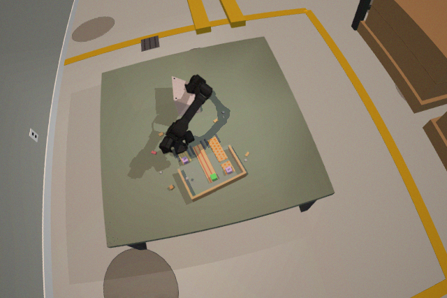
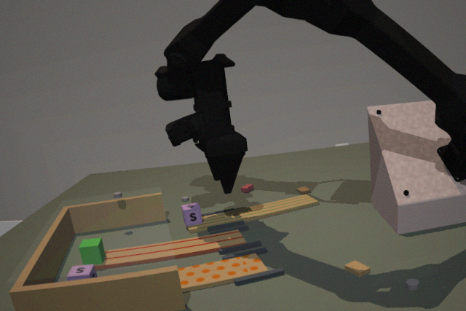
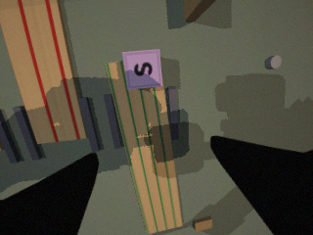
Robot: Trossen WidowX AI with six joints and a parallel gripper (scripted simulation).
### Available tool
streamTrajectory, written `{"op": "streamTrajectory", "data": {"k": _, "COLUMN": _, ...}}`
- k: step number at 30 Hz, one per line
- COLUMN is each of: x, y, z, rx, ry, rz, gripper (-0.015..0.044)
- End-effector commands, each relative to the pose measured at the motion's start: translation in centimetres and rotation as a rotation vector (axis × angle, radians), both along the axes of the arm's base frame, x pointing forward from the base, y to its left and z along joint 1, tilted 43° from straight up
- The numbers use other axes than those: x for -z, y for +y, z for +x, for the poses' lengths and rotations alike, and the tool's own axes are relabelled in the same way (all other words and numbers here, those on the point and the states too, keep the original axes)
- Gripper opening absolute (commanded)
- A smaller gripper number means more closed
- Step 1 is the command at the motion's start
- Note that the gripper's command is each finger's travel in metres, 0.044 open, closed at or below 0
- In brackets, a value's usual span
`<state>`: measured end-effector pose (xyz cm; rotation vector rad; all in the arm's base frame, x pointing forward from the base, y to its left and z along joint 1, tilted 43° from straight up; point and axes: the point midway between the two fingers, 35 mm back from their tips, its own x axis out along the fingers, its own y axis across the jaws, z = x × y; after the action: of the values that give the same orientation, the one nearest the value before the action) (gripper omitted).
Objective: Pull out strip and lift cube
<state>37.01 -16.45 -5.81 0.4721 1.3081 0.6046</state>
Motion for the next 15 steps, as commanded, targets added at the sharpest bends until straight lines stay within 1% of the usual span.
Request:
{"op": "streamTrajectory", "data": {"k": 1, "x": -0.4, "y": 0.0, "z": 1.5, "rx": 0.005, "ry": -0.002, "rz": 0.005, "gripper": 0.0440}}
{"op": "streamTrajectory", "data": {"k": 14, "x": -1.7, "y": -0.1, "z": 5.7, "rx": 0.005, "ry": -0.004, "rz": 0.005, "gripper": 0.0440}}
{"op": "streamTrajectory", "data": {"k": 15, "x": -1.7, "y": -0.1, "z": 5.7, "rx": 0.005, "ry": -0.004, "rz": 0.005, "gripper": 0.0414}}
